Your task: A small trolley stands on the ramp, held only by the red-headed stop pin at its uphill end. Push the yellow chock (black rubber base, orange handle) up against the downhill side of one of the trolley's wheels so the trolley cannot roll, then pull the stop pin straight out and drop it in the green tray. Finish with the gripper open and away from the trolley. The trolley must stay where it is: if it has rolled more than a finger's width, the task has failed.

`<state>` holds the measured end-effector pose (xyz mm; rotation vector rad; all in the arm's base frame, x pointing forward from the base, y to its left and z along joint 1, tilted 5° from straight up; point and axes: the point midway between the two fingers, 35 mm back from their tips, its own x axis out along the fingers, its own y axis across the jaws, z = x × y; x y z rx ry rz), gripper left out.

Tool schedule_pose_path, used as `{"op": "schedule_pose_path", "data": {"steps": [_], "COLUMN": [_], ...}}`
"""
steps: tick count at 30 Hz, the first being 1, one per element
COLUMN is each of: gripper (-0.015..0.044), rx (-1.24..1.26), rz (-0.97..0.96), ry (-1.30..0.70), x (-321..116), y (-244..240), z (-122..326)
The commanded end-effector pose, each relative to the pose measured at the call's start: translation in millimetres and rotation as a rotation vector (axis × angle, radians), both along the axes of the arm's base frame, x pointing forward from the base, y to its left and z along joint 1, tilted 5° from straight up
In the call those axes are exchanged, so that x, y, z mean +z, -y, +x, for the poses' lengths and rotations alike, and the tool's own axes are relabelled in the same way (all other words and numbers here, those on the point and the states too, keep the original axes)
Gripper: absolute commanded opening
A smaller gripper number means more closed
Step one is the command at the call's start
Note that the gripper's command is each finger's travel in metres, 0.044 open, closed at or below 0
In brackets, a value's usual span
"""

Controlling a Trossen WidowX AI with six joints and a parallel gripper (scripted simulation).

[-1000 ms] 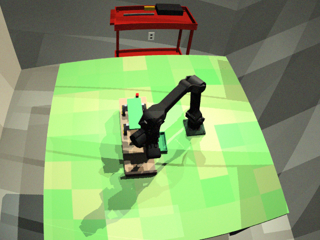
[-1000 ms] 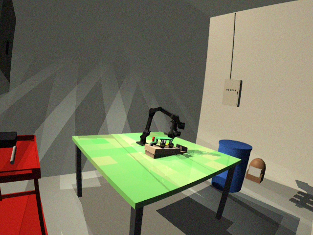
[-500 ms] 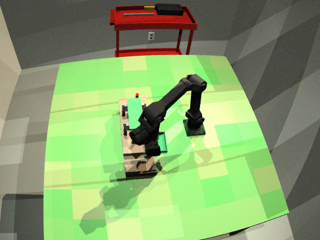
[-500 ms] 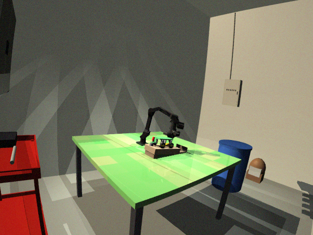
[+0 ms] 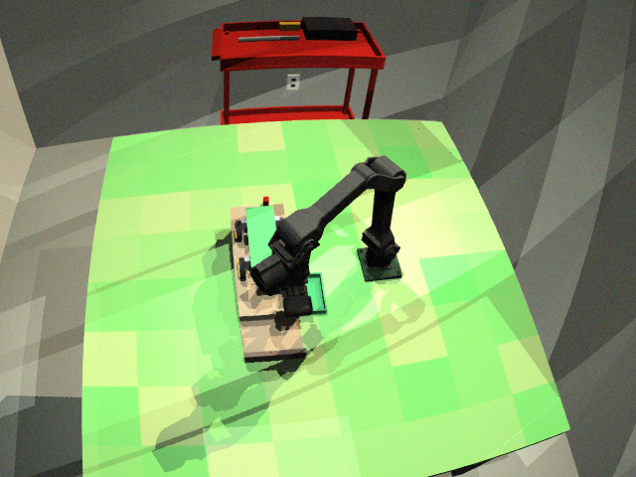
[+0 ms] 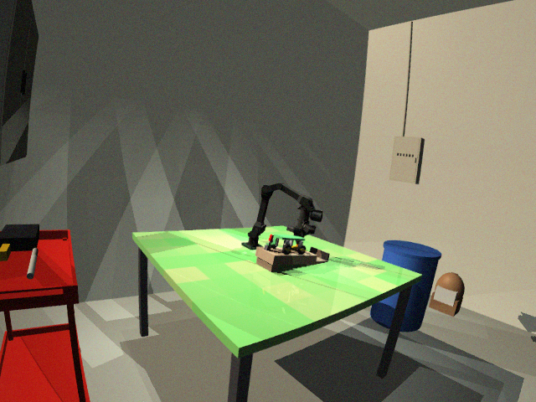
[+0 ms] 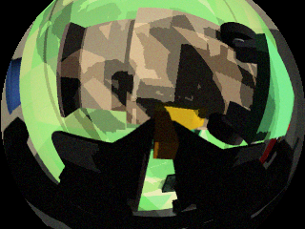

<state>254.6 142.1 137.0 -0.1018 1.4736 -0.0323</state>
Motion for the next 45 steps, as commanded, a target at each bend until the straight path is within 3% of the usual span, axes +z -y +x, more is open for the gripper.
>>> {"op": "schedule_pose_path", "data": {"steps": [1,26,33,45], "gripper": [0.0000,0.0000,0.0184,0.0190], "rx": [-0.002,0.002,0.002,-0.002], "rz": [-0.002,0.006,0.006,-0.002], "ry": [0.004,0.000,0.000,0.003], "x": [0.8,1.3,1.3,30.8], "y": [5.2,11.8,11.8,9.6], "z": [0.1,0.3,0.3,-4.5]}}
